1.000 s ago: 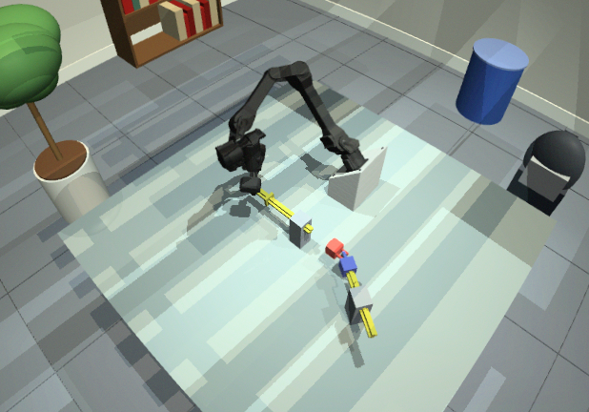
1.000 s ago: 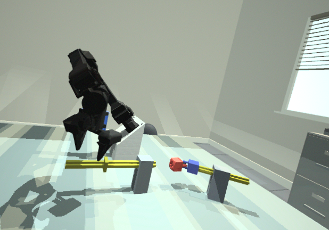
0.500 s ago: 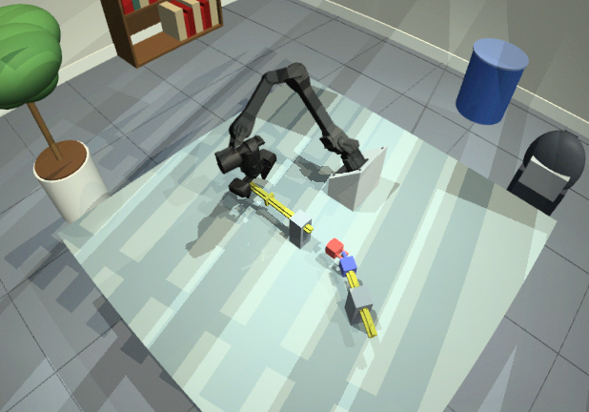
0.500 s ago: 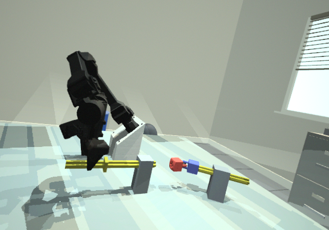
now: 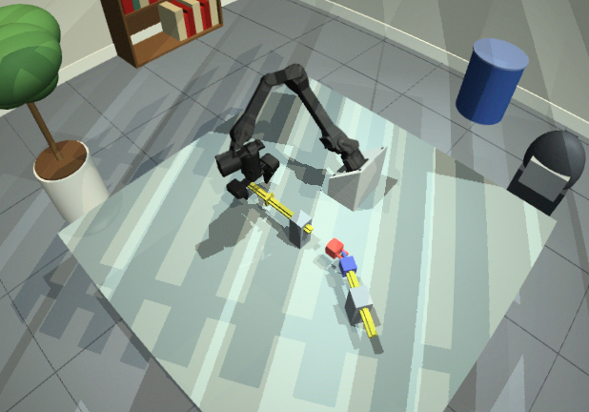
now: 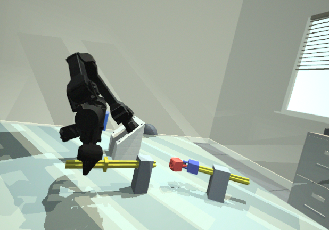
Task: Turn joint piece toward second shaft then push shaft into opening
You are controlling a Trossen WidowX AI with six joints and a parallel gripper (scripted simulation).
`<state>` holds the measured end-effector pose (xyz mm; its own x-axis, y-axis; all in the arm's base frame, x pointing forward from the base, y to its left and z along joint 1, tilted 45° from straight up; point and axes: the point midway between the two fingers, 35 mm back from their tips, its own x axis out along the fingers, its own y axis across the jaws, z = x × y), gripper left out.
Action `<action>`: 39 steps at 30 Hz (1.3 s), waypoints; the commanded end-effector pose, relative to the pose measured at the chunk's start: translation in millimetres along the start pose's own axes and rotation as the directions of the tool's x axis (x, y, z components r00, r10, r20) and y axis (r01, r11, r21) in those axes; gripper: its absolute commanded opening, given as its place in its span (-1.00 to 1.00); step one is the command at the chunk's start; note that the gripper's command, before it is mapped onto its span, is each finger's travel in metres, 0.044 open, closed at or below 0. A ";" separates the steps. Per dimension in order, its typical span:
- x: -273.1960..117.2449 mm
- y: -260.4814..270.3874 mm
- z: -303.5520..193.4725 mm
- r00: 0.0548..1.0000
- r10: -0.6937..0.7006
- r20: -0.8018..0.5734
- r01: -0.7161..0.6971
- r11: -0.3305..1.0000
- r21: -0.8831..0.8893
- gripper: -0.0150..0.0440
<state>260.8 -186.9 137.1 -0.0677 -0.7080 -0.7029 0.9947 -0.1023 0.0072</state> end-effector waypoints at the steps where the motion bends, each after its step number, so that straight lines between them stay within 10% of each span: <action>1: 9.7 -1.9 -3.5 1.000 -0.014 -0.007 0.013 1.000 -0.007 1.00; 15: 27.8 -2.3 -4.1 1.000 -0.014 -0.006 0.014 1.000 -0.007 1.00; 28: 27.8 -2.3 -4.1 1.000 -0.014 -0.006 0.014 1.000 -0.007 -0.15; 39: 27.8 -2.3 -4.1 1.000 -0.014 -0.006 0.014 1.000 -0.007 -0.15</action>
<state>257.1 -203.7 116.9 -0.0782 -0.7065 -0.7033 0.9938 -0.1108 0.0008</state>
